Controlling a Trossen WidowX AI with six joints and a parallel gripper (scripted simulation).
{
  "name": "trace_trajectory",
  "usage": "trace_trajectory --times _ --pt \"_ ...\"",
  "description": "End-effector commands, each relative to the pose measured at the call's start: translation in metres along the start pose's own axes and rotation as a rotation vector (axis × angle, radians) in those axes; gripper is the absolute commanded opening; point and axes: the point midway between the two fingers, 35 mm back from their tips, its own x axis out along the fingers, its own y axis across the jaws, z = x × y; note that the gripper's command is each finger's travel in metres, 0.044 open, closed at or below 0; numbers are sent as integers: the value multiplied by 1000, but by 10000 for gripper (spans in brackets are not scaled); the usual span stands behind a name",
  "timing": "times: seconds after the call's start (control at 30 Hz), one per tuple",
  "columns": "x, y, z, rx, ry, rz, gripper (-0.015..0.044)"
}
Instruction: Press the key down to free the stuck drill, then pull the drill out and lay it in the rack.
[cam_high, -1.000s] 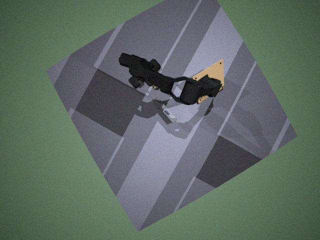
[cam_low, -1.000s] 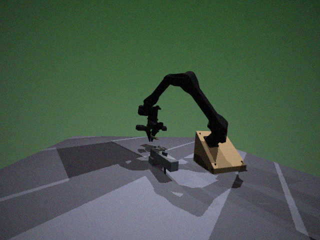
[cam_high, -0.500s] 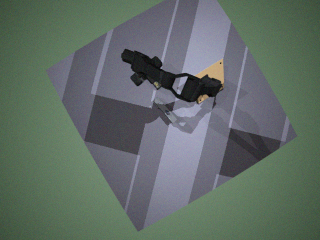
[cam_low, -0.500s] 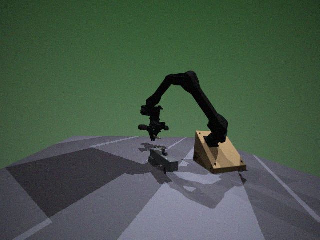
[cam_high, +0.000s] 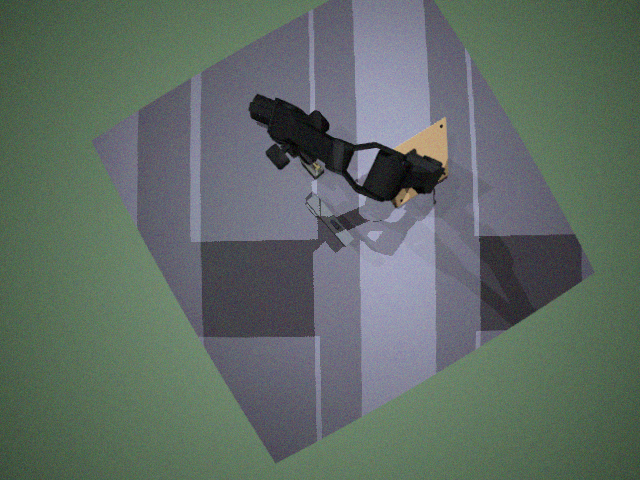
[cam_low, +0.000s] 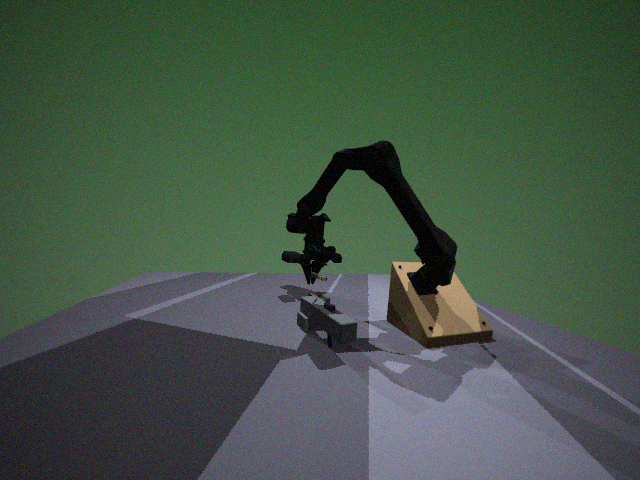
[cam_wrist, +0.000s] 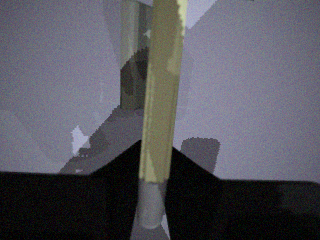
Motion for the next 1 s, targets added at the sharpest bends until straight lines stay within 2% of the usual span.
trace_trajectory --times 0.0,0.97 --pt "4 7 4 1 -7 7 0" --pt "31 5 5 0 -8 6 0"
